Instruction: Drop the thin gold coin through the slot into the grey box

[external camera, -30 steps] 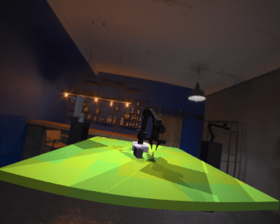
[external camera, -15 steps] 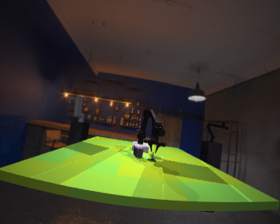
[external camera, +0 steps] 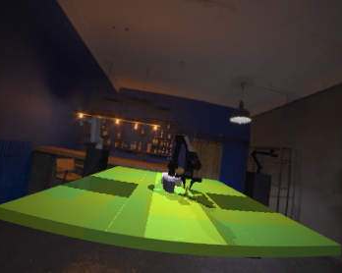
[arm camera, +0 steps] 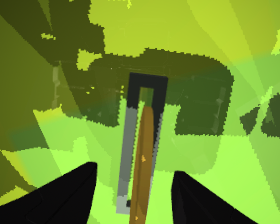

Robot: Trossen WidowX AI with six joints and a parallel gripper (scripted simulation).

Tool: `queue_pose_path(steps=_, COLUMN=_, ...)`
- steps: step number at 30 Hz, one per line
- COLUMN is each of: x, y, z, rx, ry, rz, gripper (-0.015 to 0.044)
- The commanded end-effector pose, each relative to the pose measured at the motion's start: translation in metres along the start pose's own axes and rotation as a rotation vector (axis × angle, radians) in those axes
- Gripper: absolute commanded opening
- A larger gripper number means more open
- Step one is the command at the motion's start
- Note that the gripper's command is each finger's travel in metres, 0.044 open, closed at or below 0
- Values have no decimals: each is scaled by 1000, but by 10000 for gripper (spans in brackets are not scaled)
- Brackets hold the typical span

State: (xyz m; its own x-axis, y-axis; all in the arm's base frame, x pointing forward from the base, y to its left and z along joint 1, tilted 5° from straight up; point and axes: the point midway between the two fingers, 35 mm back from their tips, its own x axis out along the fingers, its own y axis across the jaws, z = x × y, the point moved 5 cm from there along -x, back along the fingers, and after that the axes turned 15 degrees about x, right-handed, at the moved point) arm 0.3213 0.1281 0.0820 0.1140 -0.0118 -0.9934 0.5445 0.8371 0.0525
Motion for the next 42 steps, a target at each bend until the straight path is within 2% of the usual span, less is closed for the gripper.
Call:
queue_pose_path(steps=1, x=8, y=-1, z=-1, rx=-4, ry=0, rz=-3, gripper=161)
queue_pose_path(steps=13, x=24, y=-3, z=-2, rx=-2, ry=0, rz=-3, gripper=161)
queue_pose_path(steps=19, x=24, y=-3, z=-2, rx=-2, ry=0, rz=-3, gripper=3)
queue_pose_path(steps=31, x=23, y=-2, z=-1, rx=-2, ry=0, rz=-3, gripper=0)
queue_pose_path(steps=42, x=-4, y=0, z=0, rx=-2, ry=0, rz=-3, gripper=0)
